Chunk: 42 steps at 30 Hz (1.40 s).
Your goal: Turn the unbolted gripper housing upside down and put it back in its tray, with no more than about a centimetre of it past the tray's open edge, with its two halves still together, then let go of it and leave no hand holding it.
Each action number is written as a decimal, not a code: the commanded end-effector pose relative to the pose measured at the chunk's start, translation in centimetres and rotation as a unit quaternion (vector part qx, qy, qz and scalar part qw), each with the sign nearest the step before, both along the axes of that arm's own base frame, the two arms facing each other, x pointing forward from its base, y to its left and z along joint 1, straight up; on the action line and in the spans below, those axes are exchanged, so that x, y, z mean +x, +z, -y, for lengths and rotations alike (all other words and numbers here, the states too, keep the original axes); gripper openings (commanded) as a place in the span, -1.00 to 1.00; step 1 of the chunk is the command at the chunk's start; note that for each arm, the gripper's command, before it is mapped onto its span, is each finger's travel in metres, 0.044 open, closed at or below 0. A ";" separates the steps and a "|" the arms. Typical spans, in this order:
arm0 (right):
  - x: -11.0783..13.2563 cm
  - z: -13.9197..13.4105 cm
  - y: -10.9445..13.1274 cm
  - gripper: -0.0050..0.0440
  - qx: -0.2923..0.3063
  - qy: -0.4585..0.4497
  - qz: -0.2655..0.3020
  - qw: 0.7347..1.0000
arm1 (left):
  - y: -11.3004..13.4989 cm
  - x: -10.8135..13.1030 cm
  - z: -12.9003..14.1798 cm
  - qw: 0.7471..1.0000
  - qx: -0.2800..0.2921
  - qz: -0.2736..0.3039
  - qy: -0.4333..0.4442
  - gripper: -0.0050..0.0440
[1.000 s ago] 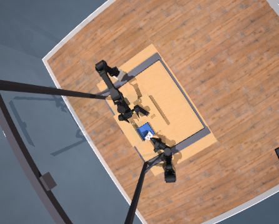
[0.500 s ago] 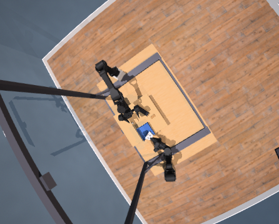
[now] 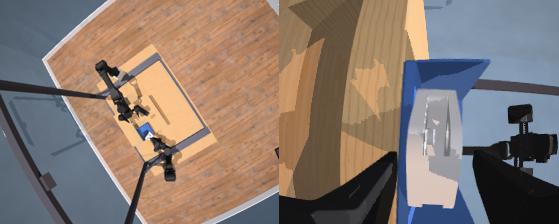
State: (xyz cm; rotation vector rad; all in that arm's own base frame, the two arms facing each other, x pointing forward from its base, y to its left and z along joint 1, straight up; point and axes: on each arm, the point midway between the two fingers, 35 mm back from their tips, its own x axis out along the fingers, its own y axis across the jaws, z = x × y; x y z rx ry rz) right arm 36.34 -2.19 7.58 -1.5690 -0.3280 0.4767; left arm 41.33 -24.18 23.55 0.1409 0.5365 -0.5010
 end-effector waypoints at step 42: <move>-3.7 1.8 -0.1 -0.80 -0.001 0.001 0.000 1.000 | 1.5 0.0 0.0 1.000 -0.009 0.015 0.002 1.00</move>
